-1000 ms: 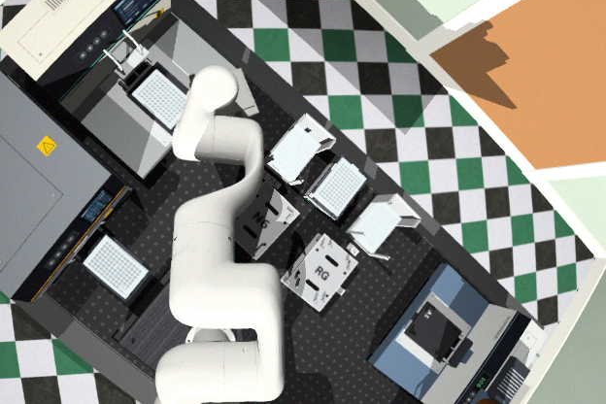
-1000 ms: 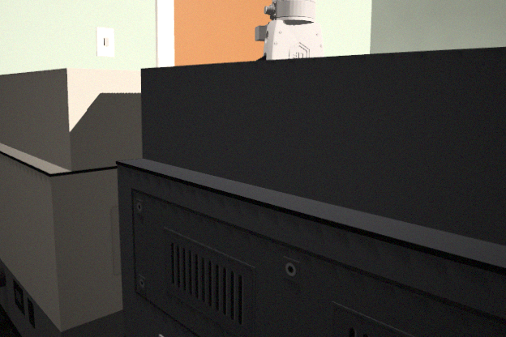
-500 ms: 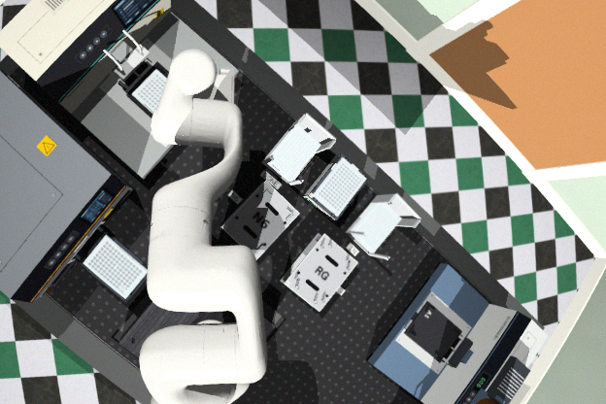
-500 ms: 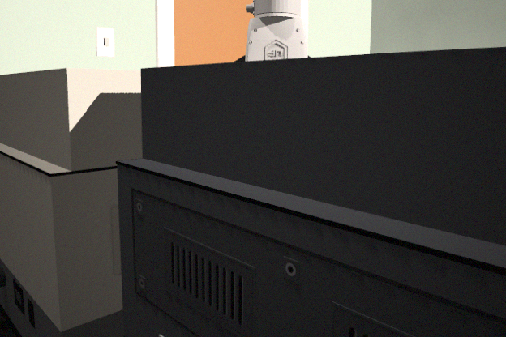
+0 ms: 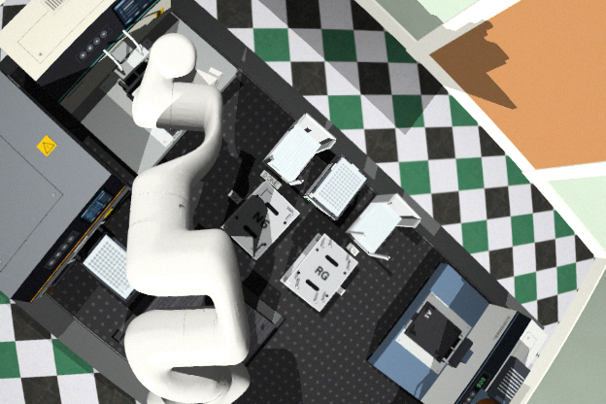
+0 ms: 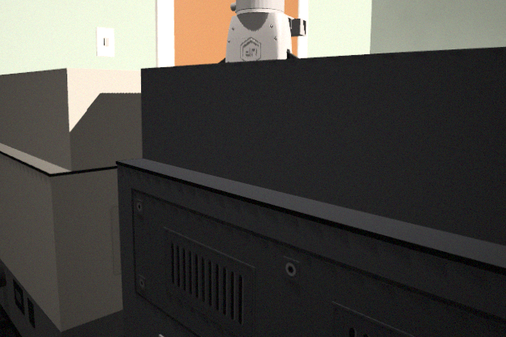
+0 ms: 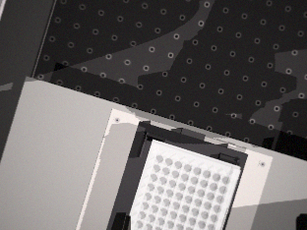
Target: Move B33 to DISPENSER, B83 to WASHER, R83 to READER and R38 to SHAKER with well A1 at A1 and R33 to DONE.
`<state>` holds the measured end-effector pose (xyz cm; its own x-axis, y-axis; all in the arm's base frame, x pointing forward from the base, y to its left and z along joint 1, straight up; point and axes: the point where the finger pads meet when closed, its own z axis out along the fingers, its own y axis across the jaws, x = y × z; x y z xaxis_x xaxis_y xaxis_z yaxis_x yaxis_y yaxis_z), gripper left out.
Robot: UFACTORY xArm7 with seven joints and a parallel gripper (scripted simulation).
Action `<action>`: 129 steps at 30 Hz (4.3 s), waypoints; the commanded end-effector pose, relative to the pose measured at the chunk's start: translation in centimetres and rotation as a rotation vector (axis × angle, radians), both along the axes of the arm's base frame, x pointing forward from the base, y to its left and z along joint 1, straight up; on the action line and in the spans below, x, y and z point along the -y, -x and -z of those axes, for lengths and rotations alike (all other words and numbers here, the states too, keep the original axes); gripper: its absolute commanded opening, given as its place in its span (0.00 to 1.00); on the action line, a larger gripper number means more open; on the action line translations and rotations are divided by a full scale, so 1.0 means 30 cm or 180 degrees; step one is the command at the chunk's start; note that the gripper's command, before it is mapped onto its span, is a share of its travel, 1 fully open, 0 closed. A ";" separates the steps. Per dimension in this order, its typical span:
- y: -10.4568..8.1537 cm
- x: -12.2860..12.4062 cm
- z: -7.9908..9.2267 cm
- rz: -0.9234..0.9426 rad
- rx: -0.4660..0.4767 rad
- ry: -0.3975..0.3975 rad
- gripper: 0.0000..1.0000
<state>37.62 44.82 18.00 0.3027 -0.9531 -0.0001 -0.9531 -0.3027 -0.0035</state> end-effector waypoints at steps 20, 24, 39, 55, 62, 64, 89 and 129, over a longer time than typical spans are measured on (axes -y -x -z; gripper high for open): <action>-0.004 -0.118 -0.008 0.0935 0.0007 0.0002 1.00; -0.004 -0.118 -0.008 0.0935 0.0007 0.0001 1.00; -0.004 -0.118 -0.008 0.0935 0.0007 0.0001 1.00; -0.005 -0.118 0.010 0.0935 -0.0213 0.0038 1.00; -0.005 -0.118 0.032 0.0935 -0.0213 0.0038 1.00; -0.006 -0.118 0.041 0.0935 -0.0213 0.0038 1.00; -0.007 -0.118 0.143 0.0935 -0.0213 0.0038 1.00; -0.008 -0.118 0.270 0.0935 -0.0213 0.0038 1.00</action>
<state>37.75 48.25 9.65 0.0136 -0.9999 0.0049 -0.9976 -0.0133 0.0676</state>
